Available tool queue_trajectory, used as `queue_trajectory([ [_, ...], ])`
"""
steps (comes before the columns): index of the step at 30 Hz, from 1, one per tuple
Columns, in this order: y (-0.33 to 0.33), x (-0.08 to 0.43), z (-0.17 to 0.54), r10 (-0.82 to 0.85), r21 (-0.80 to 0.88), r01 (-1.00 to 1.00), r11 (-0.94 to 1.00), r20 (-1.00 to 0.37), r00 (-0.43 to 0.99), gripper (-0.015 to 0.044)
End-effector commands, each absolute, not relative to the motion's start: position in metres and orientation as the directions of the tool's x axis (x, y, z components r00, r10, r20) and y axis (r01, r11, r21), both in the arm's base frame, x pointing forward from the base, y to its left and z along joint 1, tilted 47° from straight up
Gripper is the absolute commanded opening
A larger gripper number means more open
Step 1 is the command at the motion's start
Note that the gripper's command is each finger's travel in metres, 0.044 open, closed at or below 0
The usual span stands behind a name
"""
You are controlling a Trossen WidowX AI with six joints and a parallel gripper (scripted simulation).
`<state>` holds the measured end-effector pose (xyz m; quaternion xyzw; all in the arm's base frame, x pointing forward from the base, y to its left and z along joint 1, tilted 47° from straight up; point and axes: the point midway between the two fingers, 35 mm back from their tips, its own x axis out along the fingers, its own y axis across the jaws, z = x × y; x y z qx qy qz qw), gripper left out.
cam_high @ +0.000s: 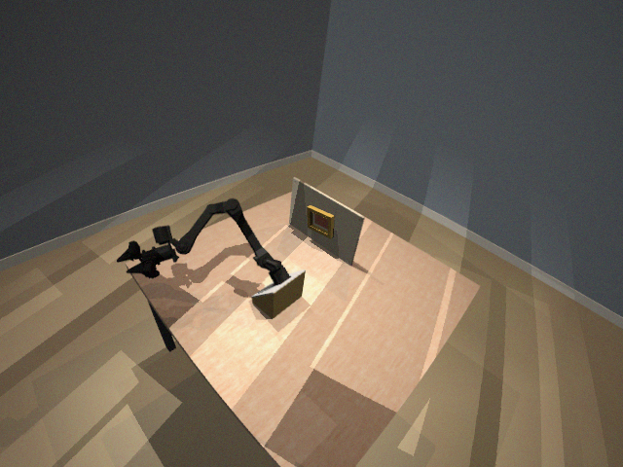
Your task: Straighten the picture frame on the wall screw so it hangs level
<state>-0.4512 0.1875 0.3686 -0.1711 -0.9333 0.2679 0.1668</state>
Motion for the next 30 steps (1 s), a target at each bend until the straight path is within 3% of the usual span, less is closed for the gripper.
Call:
queue_trajectory([
  [1, 0.19, -0.449, 0.369, 0.414, -0.566, 0.231, 0.792, 0.219, -0.883, 0.0374],
  [6, 0.251, -0.399, 0.369, 0.549, -0.762, 0.218, 0.61, 0.207, -0.81, 0.026],
  [10, 0.298, -0.346, 0.367, 0.661, -0.894, 0.145, 0.424, 0.196, -0.724, 0.026],
  [17, 0.346, -0.248, 0.37, 0.815, -0.976, -0.029, 0.218, 0.198, -0.544, 0.026],
  [23, 0.372, -0.157, 0.363, 0.917, -0.945, -0.322, 0.061, 0.181, -0.356, 0.026],
  [30, 0.374, -0.038, 0.349, 0.985, -0.688, -0.724, 0.047, 0.153, -0.082, 0.026],
])
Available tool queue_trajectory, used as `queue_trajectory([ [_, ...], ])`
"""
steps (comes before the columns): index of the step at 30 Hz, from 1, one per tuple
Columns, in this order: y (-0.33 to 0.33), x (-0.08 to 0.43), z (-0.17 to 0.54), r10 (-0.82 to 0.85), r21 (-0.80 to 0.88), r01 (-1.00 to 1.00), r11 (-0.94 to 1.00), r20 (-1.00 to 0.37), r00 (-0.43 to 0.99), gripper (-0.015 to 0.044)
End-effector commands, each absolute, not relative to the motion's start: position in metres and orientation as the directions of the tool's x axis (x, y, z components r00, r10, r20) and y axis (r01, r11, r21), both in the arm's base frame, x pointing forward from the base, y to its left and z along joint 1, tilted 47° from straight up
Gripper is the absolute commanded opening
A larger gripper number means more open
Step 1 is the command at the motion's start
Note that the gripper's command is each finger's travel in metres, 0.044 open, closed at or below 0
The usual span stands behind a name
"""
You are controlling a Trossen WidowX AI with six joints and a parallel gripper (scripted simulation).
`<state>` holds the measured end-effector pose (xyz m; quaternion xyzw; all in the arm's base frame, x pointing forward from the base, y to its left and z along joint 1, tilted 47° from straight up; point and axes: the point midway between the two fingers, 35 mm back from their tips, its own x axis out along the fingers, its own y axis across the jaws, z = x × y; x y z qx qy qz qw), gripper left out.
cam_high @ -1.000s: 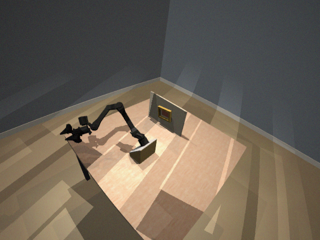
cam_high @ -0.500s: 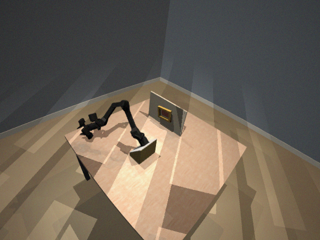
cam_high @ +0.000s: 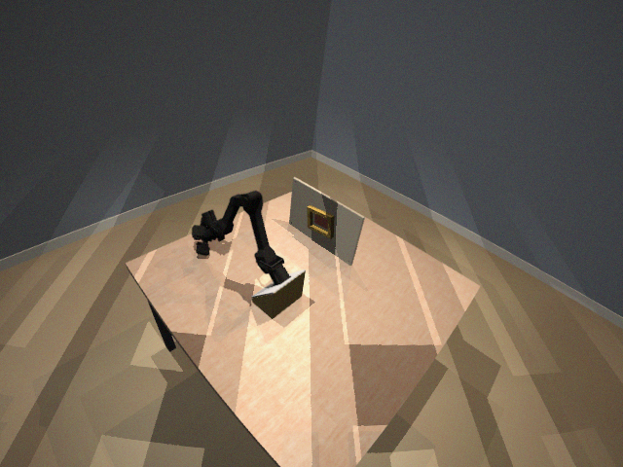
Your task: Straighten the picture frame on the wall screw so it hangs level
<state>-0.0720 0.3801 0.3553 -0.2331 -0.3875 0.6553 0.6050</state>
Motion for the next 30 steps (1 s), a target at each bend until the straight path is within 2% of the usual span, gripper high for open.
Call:
queue_trajectory([
  [1, 0.372, -0.021, 0.347, 0.988, -0.63, -0.774, 0.064, 0.148, -0.038, 0.026],
  [5, 0.354, 0.045, 0.336, 0.982, -0.358, -0.917, 0.175, 0.13, 0.137, 0.026],
  [9, 0.325, 0.104, 0.325, 0.944, -0.047, -0.948, 0.316, 0.111, 0.309, 0.026],
  [13, 0.287, 0.156, 0.311, 0.874, 0.278, -0.855, 0.437, 0.091, 0.477, 0.026],
  [17, 0.241, 0.198, 0.296, 0.773, 0.578, -0.658, 0.484, 0.071, 0.63, 0.026],
  [24, 0.158, 0.244, 0.269, 0.551, 0.918, -0.246, 0.31, 0.037, 0.834, 0.026],
  [30, 0.086, 0.261, 0.245, 0.327, 0.999, 0.008, -0.052, 0.009, 0.945, 0.026],
])
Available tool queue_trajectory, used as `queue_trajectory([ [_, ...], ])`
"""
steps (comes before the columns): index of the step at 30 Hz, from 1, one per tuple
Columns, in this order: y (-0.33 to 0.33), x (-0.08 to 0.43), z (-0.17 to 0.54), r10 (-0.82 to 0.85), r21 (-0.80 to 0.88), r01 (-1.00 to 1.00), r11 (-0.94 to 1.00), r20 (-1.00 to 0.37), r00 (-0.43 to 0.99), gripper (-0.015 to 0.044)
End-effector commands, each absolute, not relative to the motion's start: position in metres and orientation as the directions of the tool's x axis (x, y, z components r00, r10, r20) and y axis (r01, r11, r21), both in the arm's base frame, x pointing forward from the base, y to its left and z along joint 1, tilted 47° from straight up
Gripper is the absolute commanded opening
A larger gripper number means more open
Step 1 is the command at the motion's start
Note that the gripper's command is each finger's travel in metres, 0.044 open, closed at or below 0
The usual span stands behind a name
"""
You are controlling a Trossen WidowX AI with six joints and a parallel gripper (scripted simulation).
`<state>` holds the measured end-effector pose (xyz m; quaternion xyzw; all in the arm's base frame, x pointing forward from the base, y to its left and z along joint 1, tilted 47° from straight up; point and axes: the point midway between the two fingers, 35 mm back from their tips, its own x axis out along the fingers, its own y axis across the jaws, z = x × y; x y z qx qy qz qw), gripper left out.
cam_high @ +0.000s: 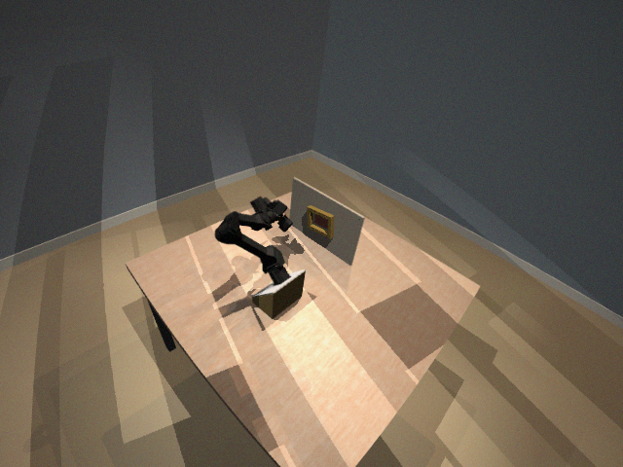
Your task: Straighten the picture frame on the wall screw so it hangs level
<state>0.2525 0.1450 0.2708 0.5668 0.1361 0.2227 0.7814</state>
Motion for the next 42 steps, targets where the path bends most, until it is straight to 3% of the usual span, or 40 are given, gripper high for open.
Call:
queue_trajectory([
  [1, 0.074, 0.262, 0.24, 0.286, 0.992, 0.032, -0.123, 0.005, 0.958, 0.026],
  [9, -0.007, 0.256, 0.21, -0.009, 0.783, 0.016, -0.622, -0.027, 1.0, 0.026],
  [42, -0.008, 0.256, 0.209, -0.013, 0.778, 0.014, -0.628, -0.028, 1.0, 0.026],
])
